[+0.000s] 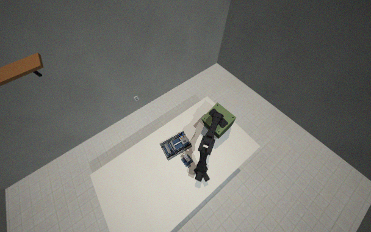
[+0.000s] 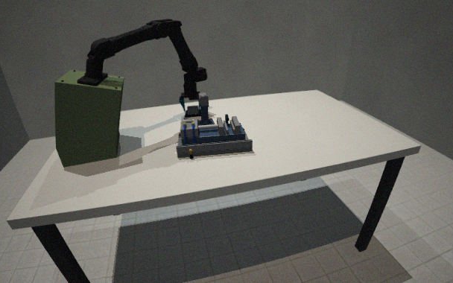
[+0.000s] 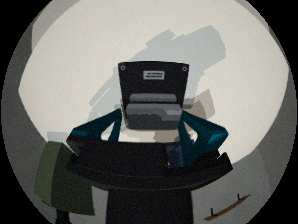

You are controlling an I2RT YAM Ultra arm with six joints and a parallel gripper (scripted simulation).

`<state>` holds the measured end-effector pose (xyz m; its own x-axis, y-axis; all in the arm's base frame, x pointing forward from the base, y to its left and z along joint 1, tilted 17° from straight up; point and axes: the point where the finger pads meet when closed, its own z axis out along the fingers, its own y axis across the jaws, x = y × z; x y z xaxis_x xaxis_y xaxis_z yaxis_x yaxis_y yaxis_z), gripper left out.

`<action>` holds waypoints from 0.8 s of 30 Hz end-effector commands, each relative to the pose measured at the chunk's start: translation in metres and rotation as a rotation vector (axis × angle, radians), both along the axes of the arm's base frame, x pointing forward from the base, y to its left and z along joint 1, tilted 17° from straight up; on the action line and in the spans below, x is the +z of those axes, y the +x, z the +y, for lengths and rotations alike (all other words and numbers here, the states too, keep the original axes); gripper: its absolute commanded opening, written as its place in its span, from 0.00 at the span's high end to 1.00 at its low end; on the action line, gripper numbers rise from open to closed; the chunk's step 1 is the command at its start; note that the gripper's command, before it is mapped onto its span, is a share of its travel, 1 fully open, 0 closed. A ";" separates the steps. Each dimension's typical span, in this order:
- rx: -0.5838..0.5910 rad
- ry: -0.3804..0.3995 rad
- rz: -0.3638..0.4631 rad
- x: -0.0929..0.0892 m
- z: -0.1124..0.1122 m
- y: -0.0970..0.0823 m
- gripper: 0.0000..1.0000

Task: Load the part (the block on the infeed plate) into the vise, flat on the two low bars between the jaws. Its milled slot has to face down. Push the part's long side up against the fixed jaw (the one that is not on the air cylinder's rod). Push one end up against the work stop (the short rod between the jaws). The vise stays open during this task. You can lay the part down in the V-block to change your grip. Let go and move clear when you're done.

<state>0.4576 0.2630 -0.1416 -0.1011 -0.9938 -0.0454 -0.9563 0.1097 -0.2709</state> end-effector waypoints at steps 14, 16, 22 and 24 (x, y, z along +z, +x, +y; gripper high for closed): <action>0.005 0.045 -0.050 0.012 0.012 0.019 0.19; 0.005 0.042 -0.045 0.009 0.011 0.018 0.19; 0.004 0.046 -0.051 0.012 0.012 0.020 0.19; 0.004 0.046 -0.051 0.012 0.012 0.020 0.19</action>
<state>0.4605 0.2643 -0.1456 -0.1005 -0.9938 -0.0486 -0.9551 0.1100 -0.2751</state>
